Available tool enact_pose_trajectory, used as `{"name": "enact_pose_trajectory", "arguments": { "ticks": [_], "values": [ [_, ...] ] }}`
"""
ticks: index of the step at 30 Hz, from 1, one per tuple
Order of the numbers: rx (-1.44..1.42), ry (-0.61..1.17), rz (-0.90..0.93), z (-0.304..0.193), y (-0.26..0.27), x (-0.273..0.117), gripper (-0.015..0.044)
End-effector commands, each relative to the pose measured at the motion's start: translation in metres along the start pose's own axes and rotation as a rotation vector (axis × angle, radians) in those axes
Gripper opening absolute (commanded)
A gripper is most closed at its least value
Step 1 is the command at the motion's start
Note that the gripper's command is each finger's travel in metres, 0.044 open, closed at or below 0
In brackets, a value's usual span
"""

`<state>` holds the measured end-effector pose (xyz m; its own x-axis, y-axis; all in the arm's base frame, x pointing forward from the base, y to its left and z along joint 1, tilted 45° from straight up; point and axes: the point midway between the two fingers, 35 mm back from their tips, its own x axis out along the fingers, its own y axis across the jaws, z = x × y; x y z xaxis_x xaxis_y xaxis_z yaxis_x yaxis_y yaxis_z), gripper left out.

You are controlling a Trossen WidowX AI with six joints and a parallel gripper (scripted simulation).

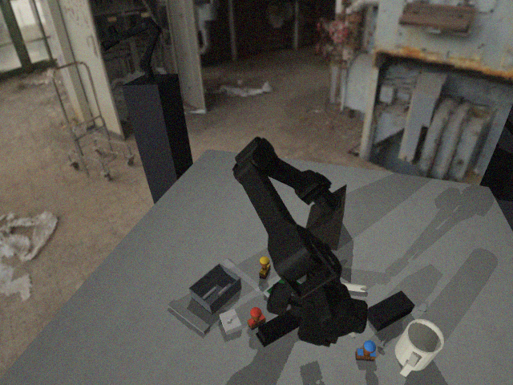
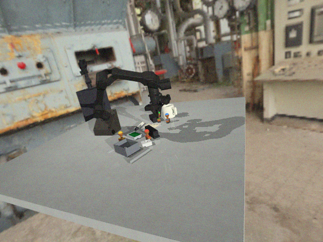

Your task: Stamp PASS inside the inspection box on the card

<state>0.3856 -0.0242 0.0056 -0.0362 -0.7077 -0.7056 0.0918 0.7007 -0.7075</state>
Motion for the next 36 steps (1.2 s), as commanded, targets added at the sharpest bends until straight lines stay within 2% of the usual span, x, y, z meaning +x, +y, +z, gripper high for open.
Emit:
{"name": "enact_pose_trajectory", "arguments": {
  "ticks": [1, 17, 36],
  "values": [
    [0.002, 0.002, 0.003, 0.0, 0.0, -0.002, 0.0],
    [0.002, 0.002, 0.002, -0.003, -0.002, -0.01, 0.0],
    [-0.001, 0.005, 0.0, -0.064, -0.056, -0.017, 0.0]
  ]
}}
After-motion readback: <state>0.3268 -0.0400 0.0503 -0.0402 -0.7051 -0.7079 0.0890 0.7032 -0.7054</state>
